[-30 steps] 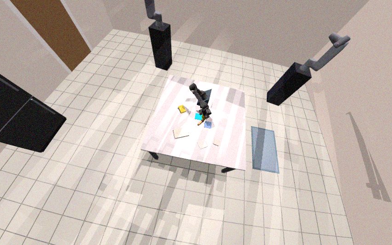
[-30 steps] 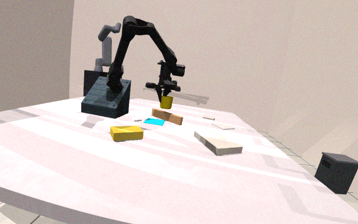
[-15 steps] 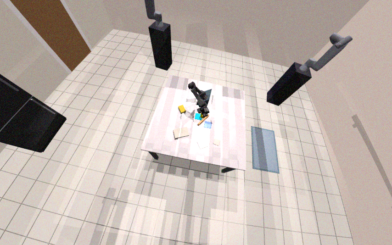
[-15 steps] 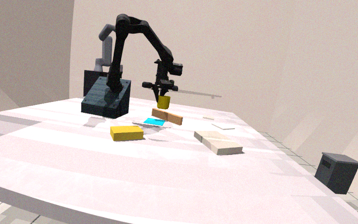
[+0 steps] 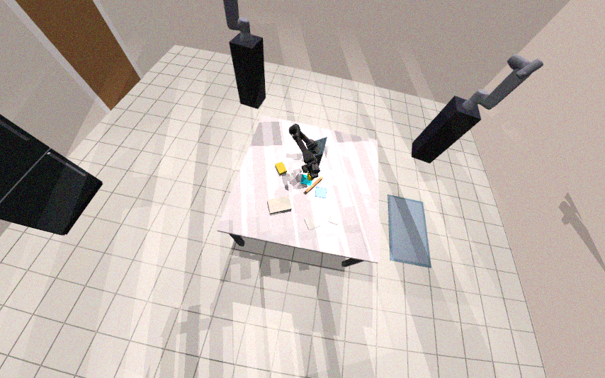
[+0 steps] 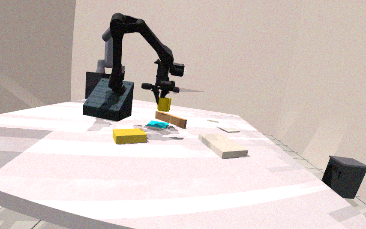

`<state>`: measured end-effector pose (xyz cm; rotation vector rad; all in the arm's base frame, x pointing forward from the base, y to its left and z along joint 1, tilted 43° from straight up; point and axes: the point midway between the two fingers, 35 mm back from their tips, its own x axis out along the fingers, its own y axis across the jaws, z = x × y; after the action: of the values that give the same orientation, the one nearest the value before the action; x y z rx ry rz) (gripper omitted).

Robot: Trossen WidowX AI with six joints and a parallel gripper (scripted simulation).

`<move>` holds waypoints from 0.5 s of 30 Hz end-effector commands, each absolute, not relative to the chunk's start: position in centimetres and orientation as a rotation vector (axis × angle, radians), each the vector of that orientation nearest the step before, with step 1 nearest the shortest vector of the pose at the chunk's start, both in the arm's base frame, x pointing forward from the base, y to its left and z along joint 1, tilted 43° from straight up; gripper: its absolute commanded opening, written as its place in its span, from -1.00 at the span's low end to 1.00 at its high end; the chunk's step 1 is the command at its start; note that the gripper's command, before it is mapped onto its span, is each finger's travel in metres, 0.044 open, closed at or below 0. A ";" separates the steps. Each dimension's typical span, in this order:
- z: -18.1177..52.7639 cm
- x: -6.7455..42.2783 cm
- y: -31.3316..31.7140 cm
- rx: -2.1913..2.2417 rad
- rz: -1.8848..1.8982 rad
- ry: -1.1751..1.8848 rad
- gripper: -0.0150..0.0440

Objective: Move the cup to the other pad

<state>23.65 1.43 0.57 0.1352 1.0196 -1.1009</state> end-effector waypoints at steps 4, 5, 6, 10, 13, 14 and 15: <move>1.5 23.3 0.7 0.136 -1.096 1.014 -0.49; 1.7 23.2 0.6 0.136 -1.096 1.014 -0.49; 1.8 23.2 0.5 0.136 -1.096 1.014 -0.49; 2.2 22.9 0.1 0.136 -1.096 1.014 -0.49; 2.5 22.7 -0.3 0.135 -1.097 1.014 -0.49; 2.5 22.7 -0.3 0.135 -1.096 1.014 -0.49; 2.5 22.7 -0.3 0.135 -1.096 1.014 -0.49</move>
<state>22.69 -0.17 2.21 0.1347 1.0189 -1.1019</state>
